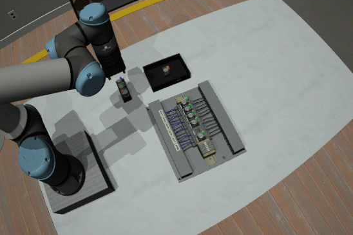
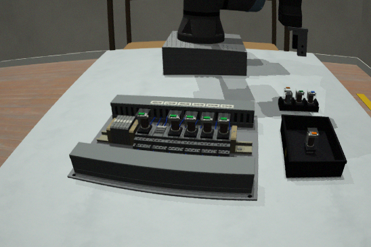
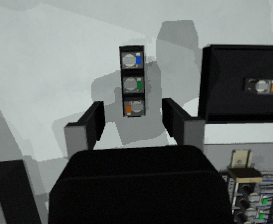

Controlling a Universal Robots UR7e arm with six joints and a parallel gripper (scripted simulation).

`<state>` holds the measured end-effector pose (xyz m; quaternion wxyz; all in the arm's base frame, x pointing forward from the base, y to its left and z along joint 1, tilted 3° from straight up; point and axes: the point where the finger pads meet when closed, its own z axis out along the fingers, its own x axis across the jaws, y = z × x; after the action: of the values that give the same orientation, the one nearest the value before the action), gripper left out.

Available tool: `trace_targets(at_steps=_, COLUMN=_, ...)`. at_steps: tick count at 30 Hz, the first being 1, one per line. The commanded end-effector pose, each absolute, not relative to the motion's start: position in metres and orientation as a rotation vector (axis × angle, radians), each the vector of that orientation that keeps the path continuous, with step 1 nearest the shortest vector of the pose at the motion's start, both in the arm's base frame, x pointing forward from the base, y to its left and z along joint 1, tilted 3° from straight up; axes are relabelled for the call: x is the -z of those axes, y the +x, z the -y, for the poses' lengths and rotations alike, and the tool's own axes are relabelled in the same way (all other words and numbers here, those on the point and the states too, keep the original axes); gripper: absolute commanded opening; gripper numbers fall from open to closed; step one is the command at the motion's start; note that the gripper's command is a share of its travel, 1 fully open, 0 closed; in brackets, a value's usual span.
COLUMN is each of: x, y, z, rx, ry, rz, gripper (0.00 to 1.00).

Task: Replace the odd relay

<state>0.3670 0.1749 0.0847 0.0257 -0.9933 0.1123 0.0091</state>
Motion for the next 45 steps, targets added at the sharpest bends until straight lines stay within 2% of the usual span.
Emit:
trace_targets(at_steps=1, x=-0.085, y=0.367, z=-0.175, rx=-0.026, ry=-3.070, rz=-0.347, gripper=1.00)
trace_targets(at_steps=6, x=-0.085, y=0.367, z=-0.175, rx=-0.026, ry=-3.070, rz=-0.347, gripper=1.00)
trace_targets(at_steps=11, x=-0.055, y=0.375, z=-0.193, rx=-0.026, ry=-3.070, rz=-0.347, gripper=1.00)
trace_targets(at_steps=45, x=-0.063, y=0.373, z=-0.188, rx=-0.026, ry=-3.070, rz=-0.347, gripper=1.00)
